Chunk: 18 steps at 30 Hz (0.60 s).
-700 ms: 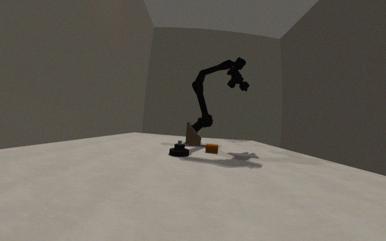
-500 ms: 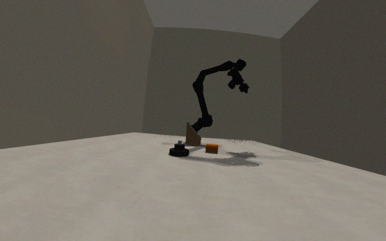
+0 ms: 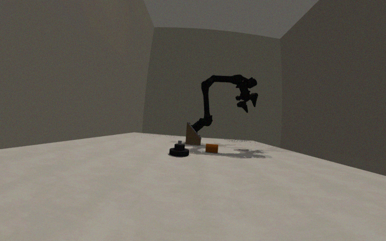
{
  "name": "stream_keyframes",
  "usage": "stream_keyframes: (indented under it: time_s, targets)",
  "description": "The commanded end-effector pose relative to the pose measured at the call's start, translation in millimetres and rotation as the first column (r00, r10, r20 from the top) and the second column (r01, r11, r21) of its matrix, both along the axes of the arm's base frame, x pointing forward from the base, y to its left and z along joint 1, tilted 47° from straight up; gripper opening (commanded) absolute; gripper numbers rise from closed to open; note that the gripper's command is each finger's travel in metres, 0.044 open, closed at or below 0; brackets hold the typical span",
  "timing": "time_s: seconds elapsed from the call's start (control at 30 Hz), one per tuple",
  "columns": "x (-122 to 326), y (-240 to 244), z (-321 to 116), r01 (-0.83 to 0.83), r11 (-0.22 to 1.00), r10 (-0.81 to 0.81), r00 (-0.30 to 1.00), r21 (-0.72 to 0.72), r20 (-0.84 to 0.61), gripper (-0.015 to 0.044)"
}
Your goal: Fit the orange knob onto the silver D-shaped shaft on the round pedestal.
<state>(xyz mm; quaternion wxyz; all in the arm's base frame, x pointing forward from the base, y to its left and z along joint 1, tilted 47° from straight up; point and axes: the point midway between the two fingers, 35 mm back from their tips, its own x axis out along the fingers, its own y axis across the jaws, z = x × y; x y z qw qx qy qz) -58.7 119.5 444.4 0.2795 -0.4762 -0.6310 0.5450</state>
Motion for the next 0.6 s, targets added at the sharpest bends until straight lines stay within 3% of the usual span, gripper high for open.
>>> stream_keyframes:
  time_s: [0.0, 0.27, 0.57]
  targets:
    - [29, 57, -38, 0.179, 0.919, -0.303, 0.892, -0.353, -0.337, 0.0440]
    - [80, 100, -82, 0.220, 0.703, -0.677, 0.496, -0.676, -0.543, 0.0440]
    - [156, 116, -141, 0.079, 0.446, -0.876, -0.168, -0.892, -0.453, 0.0440]
